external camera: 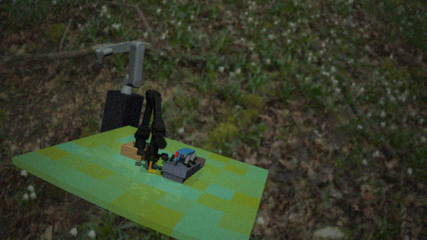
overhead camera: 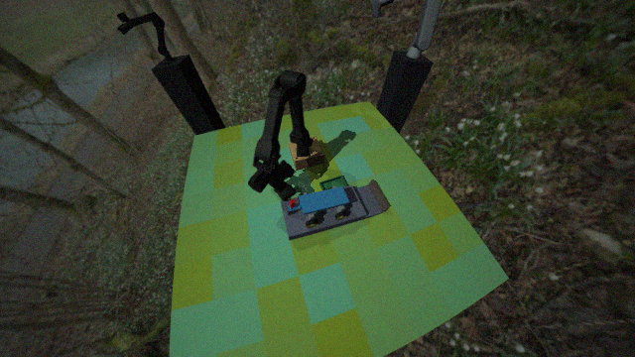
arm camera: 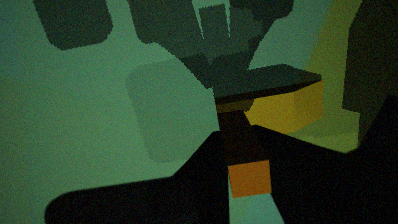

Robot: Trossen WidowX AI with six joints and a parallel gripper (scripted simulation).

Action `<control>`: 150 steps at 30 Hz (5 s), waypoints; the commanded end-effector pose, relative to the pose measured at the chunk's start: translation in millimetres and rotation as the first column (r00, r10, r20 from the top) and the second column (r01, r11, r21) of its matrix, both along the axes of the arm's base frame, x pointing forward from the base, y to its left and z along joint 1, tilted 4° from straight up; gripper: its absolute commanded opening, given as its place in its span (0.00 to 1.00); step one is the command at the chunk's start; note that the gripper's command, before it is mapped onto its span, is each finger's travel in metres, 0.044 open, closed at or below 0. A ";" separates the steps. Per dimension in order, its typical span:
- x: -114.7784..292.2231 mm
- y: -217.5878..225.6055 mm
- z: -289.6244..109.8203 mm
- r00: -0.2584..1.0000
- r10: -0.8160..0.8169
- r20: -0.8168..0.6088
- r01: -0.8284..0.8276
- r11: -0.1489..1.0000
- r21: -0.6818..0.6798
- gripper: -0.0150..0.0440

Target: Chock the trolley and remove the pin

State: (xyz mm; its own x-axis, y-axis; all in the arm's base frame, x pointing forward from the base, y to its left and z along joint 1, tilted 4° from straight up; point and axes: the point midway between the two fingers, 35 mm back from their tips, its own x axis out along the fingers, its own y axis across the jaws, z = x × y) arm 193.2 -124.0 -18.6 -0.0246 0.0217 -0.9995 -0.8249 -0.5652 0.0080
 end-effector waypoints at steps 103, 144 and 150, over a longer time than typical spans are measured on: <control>4.3 -3.4 145.6 -0.029 -1.000 0.000 0.998 -0.029 -0.059 0.25; 9.5 76.3 139.8 -0.408 -0.913 0.007 0.911 -0.407 -0.071 0.25; 10.5 97.7 138.5 -0.408 -0.913 0.005 0.911 -0.407 -0.071 0.25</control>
State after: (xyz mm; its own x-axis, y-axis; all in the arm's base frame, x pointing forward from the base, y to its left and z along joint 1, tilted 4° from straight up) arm 203.7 -39.3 119.3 -0.0485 0.0341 -0.9982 -0.1809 0.9826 0.0423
